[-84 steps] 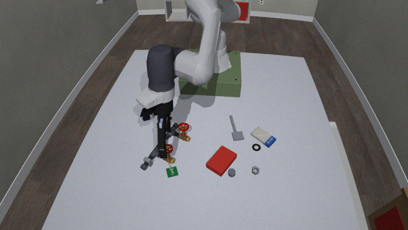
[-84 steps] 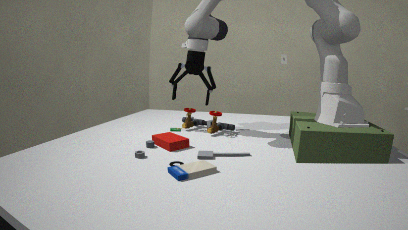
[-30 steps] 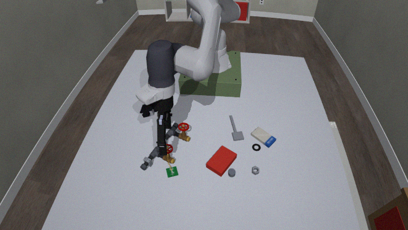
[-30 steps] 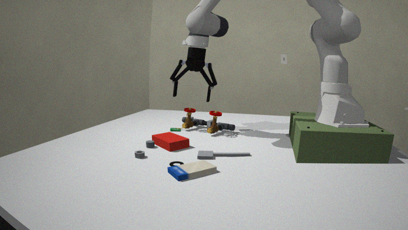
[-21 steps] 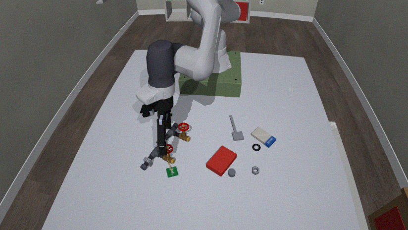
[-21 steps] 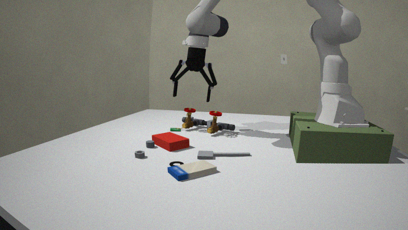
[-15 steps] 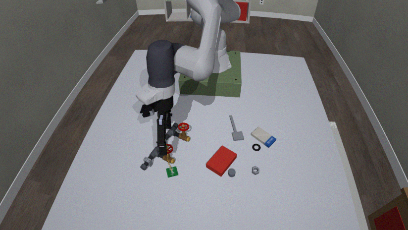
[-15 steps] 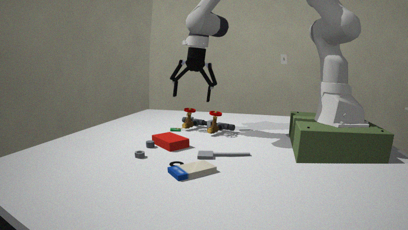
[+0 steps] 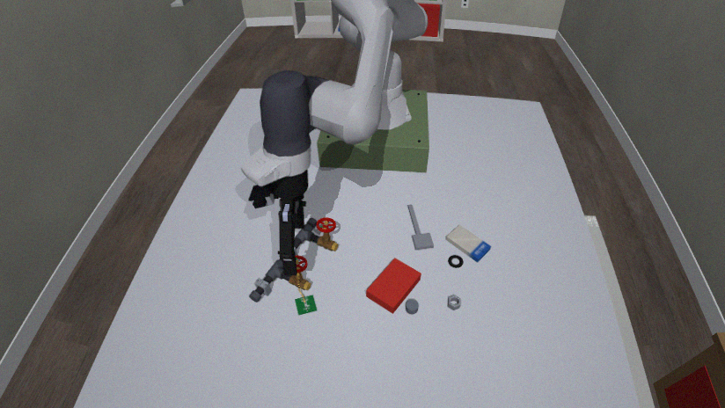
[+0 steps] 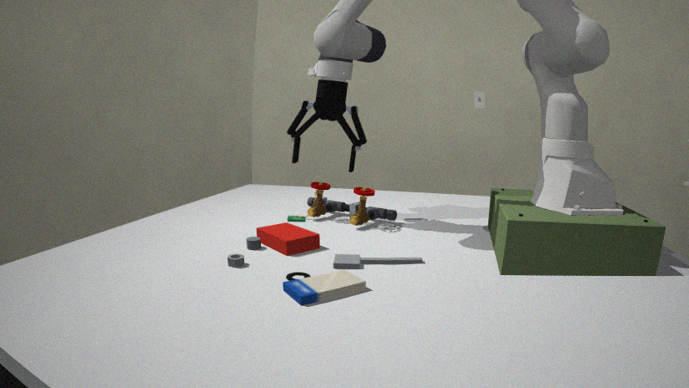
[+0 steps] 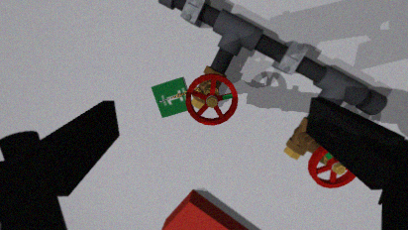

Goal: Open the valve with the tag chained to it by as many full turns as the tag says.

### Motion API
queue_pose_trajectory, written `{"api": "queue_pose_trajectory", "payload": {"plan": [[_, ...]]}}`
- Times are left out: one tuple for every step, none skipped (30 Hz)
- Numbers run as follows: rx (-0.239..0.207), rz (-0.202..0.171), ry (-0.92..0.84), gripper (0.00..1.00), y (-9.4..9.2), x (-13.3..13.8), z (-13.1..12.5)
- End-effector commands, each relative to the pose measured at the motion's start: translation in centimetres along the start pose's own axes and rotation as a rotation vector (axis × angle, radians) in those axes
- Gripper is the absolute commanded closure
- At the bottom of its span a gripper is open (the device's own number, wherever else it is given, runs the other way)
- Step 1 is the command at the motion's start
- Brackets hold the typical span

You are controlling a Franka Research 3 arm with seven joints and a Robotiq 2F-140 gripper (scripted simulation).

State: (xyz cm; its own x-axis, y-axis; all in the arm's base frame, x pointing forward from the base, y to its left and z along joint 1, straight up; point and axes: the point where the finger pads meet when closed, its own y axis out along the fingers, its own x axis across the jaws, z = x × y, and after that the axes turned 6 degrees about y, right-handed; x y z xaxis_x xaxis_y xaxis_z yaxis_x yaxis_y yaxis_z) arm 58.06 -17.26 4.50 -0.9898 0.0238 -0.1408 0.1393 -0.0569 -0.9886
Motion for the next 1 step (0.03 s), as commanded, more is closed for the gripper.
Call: {"api": "queue_pose_trajectory", "payload": {"plan": [[-0.001,-0.001,0.004,0.00,-0.06,0.07,-0.02]]}}
